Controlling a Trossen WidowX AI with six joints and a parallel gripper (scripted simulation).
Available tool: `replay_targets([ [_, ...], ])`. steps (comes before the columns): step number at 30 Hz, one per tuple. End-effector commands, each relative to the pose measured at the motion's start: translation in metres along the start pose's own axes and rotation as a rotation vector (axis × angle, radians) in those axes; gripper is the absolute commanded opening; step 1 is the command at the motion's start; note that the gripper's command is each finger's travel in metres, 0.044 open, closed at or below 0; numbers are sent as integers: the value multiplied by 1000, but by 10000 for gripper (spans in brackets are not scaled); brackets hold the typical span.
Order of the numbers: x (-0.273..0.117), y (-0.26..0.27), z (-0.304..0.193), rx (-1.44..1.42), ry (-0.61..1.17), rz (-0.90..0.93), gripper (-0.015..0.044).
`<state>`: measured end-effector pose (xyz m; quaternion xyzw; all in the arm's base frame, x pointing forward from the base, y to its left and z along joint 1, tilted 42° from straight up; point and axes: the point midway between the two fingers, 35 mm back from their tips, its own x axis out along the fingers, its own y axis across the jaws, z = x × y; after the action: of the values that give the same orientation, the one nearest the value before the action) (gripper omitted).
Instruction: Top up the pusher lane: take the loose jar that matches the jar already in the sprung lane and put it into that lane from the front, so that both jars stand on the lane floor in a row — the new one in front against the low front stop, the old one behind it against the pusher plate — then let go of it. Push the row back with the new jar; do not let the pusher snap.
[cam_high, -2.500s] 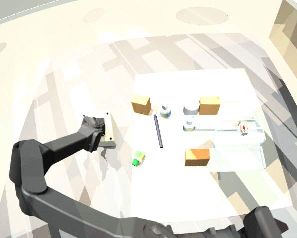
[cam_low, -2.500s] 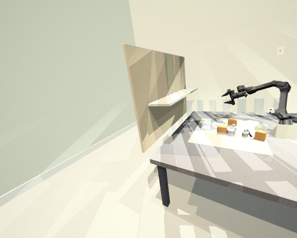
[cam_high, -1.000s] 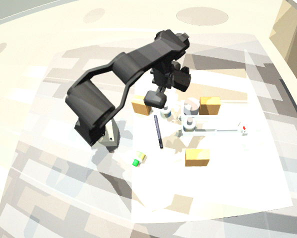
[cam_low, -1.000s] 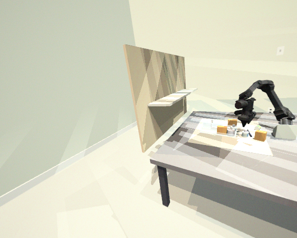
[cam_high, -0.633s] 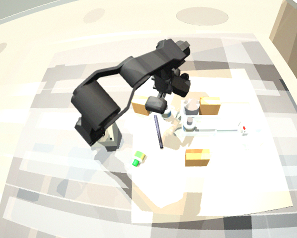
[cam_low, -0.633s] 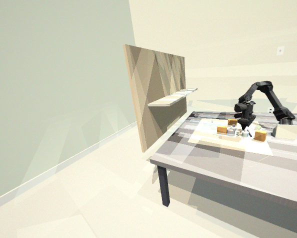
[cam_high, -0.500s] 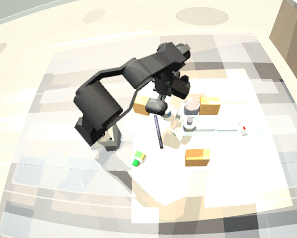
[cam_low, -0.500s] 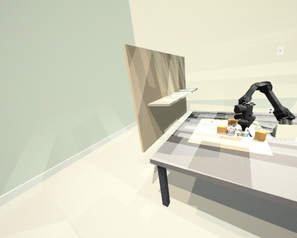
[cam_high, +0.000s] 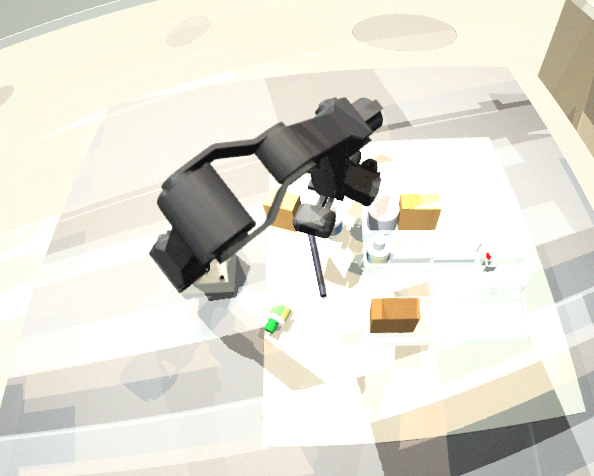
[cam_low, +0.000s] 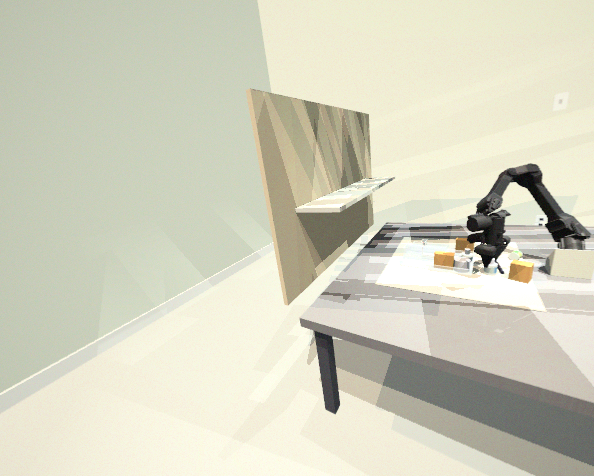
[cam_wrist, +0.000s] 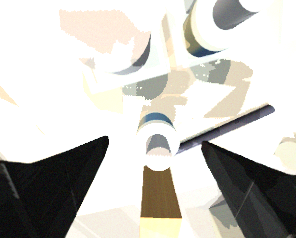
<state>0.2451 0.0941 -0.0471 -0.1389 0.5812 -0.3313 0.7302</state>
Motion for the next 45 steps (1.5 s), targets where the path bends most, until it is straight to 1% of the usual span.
replay_targets([
  [1, 9, -1, -1, -9, 1, -11, 440],
  [9, 19, -1, -2, -9, 1, -12, 440],
  [19, 19, -1, -2, -9, 1, -12, 177],
  [23, 19, -1, -2, -9, 1, -12, 151],
  [26, 15, -1, -1, -9, 1, -11, 72],
  [29, -2, 3, -1, -10, 2, -8, 0],
  [41, -79, 6, -8, -11, 5, -7, 0],
  [45, -88, 5, -9, -11, 4, -8, 0],
])
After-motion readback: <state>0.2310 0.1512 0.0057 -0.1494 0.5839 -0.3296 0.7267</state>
